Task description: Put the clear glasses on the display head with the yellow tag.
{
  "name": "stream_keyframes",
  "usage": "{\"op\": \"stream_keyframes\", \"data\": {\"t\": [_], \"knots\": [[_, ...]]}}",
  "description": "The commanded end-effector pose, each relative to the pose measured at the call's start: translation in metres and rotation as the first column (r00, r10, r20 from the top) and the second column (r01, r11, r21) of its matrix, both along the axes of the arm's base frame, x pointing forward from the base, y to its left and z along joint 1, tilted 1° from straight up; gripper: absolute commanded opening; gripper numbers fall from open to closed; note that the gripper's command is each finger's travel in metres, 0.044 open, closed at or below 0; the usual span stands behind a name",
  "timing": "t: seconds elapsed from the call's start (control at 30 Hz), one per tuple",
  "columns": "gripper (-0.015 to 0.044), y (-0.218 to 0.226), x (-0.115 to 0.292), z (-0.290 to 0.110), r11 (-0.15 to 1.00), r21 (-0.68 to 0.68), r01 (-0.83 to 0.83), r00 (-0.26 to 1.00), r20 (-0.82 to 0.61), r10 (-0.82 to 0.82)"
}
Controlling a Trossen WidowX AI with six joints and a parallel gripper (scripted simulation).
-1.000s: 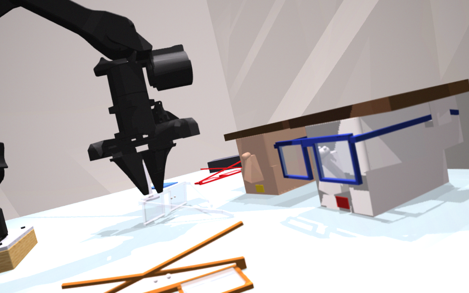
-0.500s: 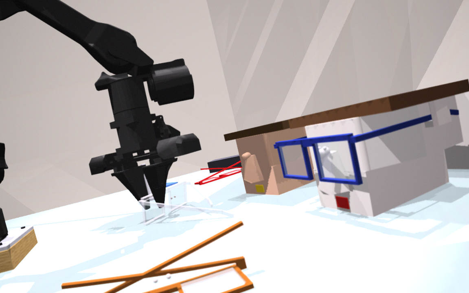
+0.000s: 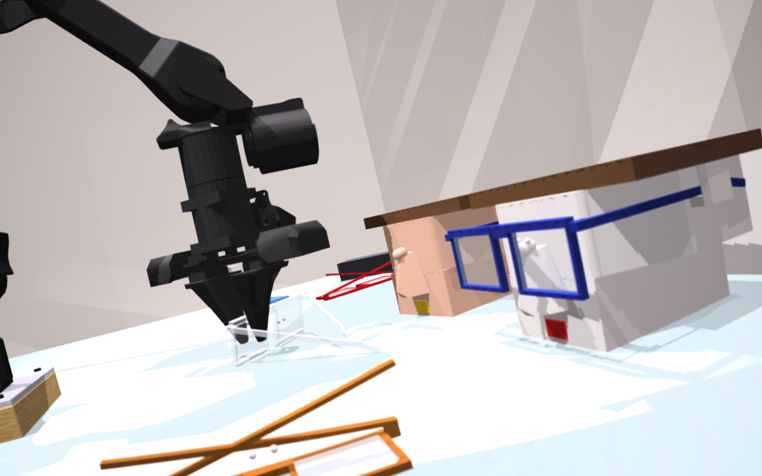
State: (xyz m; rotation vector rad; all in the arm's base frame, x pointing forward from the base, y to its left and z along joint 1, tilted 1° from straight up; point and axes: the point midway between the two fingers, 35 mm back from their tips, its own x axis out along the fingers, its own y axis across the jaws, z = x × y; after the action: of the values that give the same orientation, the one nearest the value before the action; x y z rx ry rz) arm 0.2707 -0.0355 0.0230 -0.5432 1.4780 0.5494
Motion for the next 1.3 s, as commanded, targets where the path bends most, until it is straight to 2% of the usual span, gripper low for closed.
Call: {"op": "stream_keyframes", "data": {"t": [0.0,0.27,0.5,1.07,1.27], "knots": [[0.0054,0.000,0.000,0.000,1.000,0.000,0.000,1.000,0.000,0.000],[0.0001,0.000,0.000,0.000,1.000,0.000,0.000,1.000,0.000,0.000],[0.0000,0.000,0.001,0.006,1.000,0.000,0.000,1.000,0.001,0.000],[0.0000,-0.001,0.004,0.096,1.000,-0.004,-0.002,1.000,0.005,0.002],[0.0000,-0.001,0.005,0.103,1.000,-0.004,-0.002,1.000,0.005,0.002]]}}
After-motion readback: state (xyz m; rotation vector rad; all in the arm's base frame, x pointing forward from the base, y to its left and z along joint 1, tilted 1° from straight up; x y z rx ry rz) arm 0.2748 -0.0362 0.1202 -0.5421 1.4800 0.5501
